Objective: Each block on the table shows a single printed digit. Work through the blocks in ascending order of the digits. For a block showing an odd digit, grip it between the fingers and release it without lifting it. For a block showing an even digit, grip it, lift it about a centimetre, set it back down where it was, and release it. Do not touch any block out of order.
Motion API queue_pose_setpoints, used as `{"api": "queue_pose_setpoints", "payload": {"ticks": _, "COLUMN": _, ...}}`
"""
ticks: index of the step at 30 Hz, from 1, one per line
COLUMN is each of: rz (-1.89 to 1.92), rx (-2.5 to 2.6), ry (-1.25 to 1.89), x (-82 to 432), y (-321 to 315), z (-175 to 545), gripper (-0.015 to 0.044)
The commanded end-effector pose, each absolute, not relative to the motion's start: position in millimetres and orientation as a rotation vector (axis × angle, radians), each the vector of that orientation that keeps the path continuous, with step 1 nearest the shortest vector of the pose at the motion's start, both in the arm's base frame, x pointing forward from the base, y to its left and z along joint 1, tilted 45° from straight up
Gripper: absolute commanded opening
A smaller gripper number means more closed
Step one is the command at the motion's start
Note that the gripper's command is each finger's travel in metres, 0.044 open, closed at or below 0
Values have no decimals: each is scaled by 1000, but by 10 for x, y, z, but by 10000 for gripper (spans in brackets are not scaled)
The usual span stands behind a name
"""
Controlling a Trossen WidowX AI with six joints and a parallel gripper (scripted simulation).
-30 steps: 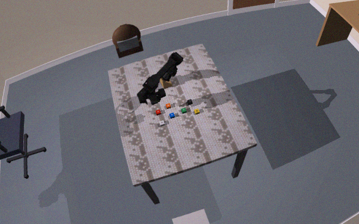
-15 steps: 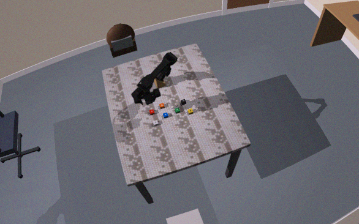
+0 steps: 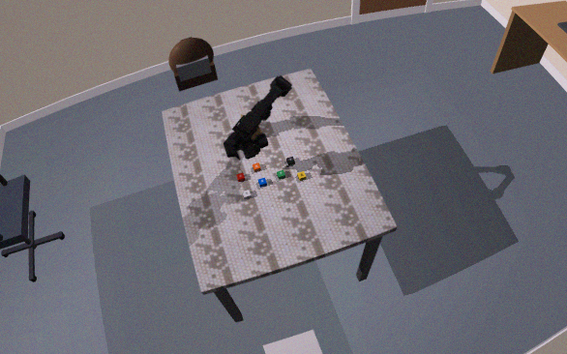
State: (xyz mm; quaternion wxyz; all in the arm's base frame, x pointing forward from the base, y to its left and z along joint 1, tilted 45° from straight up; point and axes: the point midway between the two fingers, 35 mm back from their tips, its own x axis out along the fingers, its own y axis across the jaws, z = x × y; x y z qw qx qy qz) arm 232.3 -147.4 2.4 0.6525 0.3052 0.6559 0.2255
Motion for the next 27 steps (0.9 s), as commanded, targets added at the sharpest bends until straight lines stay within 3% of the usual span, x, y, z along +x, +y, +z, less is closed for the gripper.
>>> {"api": "queue_pose_setpoints", "payload": {"ticks": 1, "rz": 514, "rx": 700, "ry": 1490, "x": 2271, "y": -1254, "z": 193, "gripper": 400}}
{"api": "queue_pose_setpoints", "payload": {"ticks": 22, "rz": 513, "rx": 700, "ry": 1490, "x": 2286, "y": -1238, "z": 213, "gripper": 400}}
{"api": "queue_pose_setpoints", "payload": {"ticks": 27, "rz": 500, "rx": 695, "ry": 1491, "x": 2618, "y": -728, "z": 778, "gripper": 400}}
